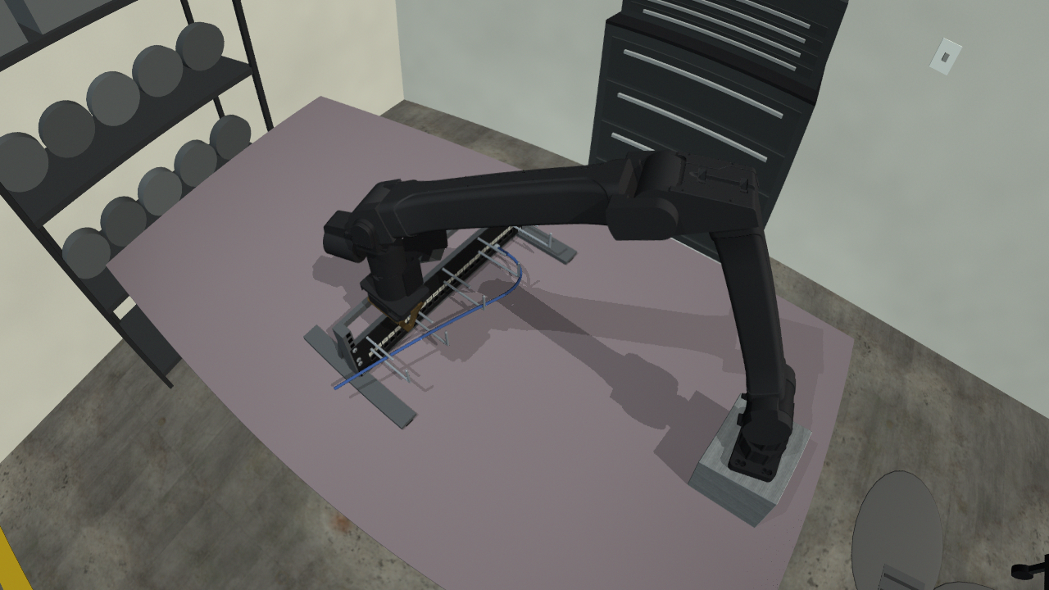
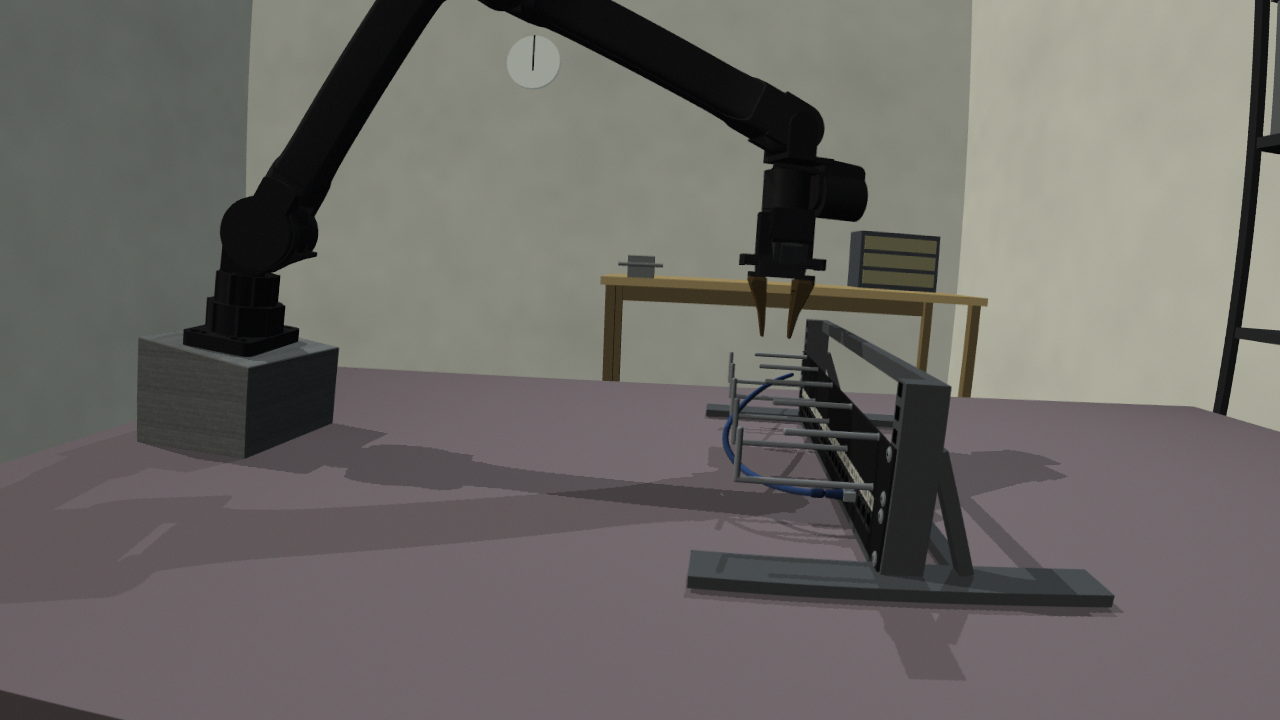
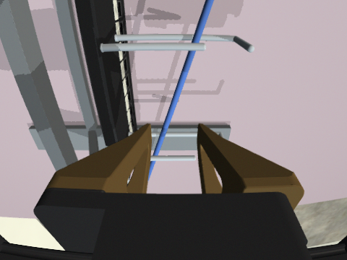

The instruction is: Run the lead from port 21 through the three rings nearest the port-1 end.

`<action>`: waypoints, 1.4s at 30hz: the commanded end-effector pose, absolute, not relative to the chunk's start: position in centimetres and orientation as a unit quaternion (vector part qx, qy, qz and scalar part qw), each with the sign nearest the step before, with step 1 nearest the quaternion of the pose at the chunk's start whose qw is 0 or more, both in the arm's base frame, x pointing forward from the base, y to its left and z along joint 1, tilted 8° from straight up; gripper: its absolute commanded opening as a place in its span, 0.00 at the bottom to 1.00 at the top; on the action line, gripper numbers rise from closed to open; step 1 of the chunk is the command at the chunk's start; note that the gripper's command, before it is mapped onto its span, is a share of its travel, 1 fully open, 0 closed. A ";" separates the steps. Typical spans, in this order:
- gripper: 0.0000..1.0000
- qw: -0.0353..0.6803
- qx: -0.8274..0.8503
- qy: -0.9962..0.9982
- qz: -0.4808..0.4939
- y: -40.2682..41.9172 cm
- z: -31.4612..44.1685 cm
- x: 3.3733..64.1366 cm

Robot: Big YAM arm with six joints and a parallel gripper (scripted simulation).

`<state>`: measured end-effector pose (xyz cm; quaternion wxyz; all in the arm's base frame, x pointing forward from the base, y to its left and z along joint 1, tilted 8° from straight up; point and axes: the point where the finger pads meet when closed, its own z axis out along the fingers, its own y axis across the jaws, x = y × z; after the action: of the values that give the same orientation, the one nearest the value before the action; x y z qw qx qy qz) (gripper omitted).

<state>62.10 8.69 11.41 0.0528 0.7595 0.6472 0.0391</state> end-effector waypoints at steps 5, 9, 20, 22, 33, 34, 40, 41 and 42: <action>0.33 0.080 0.756 0.644 0.086 9.8 18.7 63.7; 0.33 0.080 0.756 0.644 0.086 9.8 18.8 63.7; 0.00 0.080 0.755 0.644 0.086 9.8 18.8 63.7; 0.00 0.080 0.755 0.644 0.086 9.8 18.8 63.7; 0.00 0.080 0.755 0.644 0.086 9.8 18.8 63.7; 0.00 0.080 0.755 0.644 0.086 9.8 18.8 63.7; 0.00 0.080 0.755 0.644 0.086 9.8 18.8 63.7; 0.00 0.080 0.755 0.644 0.086 9.8 18.8 63.7; 0.00 0.080 0.755 0.644 0.086 9.8 18.8 63.7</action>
<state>62.02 8.69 12.61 0.0532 0.7596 0.6470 0.0398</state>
